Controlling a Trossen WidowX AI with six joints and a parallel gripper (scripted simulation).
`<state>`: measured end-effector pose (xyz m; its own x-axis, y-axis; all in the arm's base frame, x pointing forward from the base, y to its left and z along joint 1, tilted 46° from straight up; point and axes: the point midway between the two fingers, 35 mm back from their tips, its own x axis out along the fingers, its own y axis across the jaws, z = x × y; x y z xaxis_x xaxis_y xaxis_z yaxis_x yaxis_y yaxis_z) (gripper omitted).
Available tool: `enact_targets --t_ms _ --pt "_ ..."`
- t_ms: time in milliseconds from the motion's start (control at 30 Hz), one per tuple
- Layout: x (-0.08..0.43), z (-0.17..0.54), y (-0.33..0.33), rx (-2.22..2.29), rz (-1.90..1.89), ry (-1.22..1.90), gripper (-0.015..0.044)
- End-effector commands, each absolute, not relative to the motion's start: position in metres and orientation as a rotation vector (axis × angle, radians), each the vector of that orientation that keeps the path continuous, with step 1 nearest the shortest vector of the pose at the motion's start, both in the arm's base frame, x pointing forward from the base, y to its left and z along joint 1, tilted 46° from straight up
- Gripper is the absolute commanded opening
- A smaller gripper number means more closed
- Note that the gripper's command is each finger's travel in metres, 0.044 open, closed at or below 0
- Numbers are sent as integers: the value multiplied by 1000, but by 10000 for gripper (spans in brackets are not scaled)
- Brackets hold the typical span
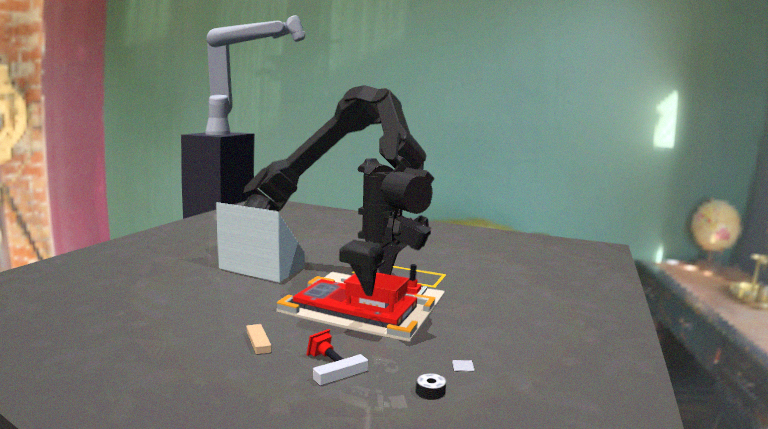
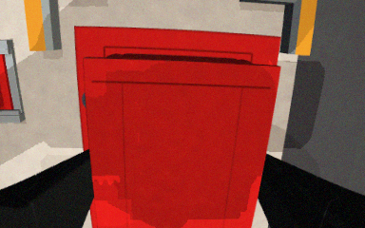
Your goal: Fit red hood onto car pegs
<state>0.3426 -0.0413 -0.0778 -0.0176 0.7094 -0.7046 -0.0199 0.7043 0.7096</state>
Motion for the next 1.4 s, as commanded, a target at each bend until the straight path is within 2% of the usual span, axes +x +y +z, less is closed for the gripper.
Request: enact_targets --t_ms 0,1367 --pt "342 -79 -41 598 638 1489 0" --pt "343 -88 -32 591 641 1486 0"
